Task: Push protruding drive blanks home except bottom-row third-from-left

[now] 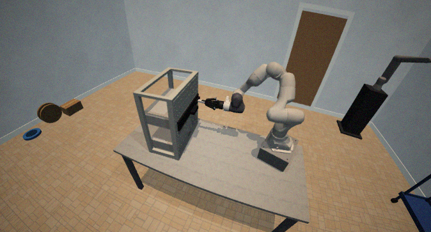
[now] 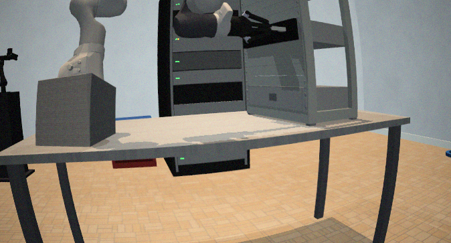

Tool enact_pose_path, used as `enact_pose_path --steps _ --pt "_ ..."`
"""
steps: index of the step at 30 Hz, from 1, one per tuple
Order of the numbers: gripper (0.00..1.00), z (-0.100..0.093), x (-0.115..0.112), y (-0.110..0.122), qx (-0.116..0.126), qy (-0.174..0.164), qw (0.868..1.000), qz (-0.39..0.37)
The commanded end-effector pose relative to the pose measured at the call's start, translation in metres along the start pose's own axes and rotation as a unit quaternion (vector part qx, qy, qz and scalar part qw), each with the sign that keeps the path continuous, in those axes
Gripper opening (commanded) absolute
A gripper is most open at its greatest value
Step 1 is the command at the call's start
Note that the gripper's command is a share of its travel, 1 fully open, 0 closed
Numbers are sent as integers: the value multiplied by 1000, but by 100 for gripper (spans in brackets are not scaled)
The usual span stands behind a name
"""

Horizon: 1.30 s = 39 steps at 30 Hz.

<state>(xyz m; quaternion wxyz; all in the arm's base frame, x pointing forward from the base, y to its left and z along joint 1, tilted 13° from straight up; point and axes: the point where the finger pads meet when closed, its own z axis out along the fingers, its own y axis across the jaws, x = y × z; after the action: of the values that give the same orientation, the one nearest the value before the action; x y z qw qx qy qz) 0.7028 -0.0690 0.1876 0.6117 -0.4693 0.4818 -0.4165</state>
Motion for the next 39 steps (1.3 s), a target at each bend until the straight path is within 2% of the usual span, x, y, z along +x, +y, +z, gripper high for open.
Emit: enact_pose_path --steps 1,39 --pt "0 0 3 2 -3 3 1000 2" --pt "0 7 5 2 -3 3 1000 2"
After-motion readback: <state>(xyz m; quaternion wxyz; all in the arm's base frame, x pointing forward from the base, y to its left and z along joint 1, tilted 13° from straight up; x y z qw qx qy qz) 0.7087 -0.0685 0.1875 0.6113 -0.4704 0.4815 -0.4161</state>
